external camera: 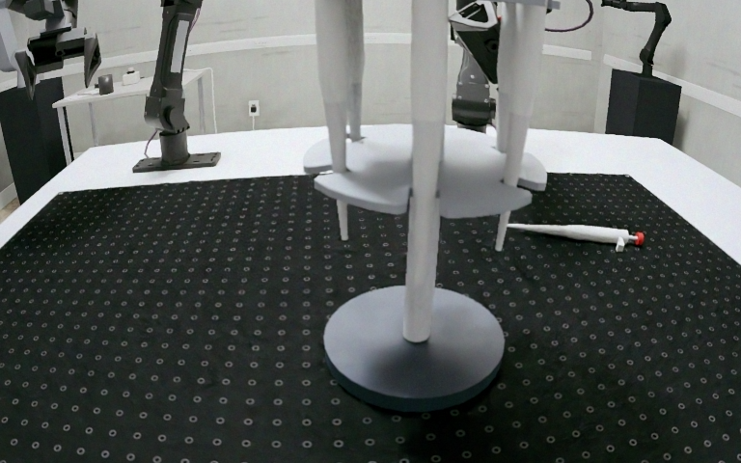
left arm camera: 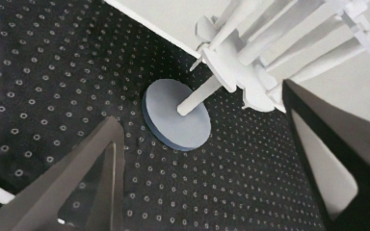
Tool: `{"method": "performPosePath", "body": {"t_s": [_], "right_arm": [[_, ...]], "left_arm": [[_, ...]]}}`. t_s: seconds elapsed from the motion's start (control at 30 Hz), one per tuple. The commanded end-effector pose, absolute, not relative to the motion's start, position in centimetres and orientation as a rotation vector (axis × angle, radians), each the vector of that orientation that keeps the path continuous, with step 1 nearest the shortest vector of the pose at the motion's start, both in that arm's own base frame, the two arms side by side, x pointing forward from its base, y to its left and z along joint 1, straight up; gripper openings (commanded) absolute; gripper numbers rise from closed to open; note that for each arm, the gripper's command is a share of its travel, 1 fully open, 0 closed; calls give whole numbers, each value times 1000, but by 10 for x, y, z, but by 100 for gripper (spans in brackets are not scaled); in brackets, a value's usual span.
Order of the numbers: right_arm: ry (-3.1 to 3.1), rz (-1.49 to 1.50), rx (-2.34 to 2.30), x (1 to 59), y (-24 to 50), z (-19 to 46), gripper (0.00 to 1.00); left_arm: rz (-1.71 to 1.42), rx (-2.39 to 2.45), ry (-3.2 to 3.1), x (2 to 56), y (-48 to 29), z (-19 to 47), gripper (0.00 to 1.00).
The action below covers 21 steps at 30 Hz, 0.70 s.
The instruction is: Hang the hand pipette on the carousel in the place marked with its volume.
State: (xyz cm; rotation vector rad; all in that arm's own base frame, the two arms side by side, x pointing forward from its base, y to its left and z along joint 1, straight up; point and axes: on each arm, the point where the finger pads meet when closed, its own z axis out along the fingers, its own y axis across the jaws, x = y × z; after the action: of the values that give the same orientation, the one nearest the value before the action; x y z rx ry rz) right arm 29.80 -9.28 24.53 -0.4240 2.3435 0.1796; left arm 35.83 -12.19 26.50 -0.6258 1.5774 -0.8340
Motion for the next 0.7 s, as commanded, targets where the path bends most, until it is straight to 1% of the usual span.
{"method": "performPosePath", "body": {"t_s": [0.0, 0.13, 0.17, 0.67], "right_arm": [[2317, 168, -429, 302, -96, 253, 100], [2317, 168, -429, 302, -96, 253, 100], [2317, 168, -429, 302, -96, 253, 100], [2317, 168, -429, 302, -96, 253, 100]], "left_arm": [[-771, -407, 1792, 347, -114, 249, 100], [-742, -365, 1808, 343, -99, 250, 100], [-709, -335, 1853, 346, -93, 239, 100], [-439, -13, 2074, 324, 9, 250, 100]]}}
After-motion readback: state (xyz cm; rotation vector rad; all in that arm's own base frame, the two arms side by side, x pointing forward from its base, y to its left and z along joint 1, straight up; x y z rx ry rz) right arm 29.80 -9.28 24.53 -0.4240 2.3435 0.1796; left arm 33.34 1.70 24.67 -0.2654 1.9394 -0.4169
